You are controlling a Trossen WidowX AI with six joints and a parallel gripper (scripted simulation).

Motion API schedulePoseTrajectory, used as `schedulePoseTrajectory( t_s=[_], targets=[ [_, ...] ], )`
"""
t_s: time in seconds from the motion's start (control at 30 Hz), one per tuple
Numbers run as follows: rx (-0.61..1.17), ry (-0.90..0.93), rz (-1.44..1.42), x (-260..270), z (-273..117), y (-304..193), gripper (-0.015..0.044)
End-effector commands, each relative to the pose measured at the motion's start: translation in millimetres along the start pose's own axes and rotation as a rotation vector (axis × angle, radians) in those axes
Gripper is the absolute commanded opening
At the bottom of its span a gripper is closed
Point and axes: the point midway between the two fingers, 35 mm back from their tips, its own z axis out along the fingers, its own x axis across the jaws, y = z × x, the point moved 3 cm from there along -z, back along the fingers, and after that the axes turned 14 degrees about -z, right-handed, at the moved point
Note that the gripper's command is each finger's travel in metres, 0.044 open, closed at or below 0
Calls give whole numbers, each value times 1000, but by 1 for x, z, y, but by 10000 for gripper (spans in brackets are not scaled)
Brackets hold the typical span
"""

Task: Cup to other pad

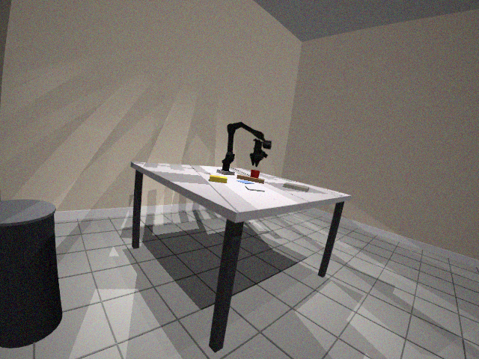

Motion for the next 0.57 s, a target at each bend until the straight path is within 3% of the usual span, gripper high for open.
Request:
schedulePoseTrajectory(
  t_s=[0.0, 0.53],
  targets=[
    [-9, -10, 1, -1, -17, 1, 440],
    [-13, -14, 3, 1, -50, -1, 440]
  ],
)
